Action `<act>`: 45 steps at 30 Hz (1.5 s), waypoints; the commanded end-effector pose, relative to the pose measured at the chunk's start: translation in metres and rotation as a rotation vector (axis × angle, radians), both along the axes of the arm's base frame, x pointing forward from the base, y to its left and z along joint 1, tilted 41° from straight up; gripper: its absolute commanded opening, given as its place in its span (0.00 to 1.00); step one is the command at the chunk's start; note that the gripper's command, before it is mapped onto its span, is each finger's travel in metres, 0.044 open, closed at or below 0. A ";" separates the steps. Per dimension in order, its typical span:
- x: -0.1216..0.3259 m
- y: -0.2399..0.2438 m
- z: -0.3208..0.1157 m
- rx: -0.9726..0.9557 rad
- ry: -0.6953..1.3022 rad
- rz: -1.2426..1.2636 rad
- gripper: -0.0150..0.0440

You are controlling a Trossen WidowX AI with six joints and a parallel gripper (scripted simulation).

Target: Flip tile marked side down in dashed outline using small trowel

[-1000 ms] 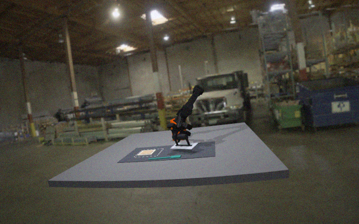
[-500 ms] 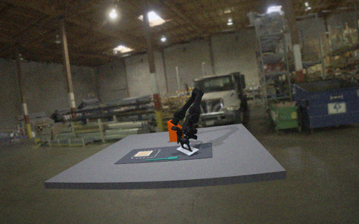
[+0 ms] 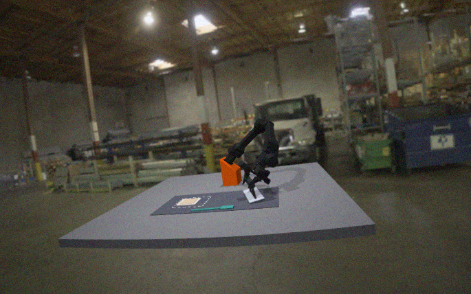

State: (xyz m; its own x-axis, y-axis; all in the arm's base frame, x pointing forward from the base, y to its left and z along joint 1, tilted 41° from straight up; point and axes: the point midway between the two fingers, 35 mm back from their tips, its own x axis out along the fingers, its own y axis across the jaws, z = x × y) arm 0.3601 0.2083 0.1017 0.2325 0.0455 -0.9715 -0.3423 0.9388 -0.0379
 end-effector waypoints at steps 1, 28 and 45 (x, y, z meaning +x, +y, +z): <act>-0.006 0.003 0.016 -0.043 0.003 -0.068 0.25; -0.026 0.025 0.023 -0.130 0.022 -0.160 0.25; -0.026 0.036 0.011 -0.127 0.022 -0.158 0.48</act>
State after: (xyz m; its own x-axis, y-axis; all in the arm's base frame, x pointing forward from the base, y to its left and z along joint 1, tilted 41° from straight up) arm 0.3324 0.2437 0.1121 0.1978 -0.1137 -0.9736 -0.1963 0.9686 -0.1529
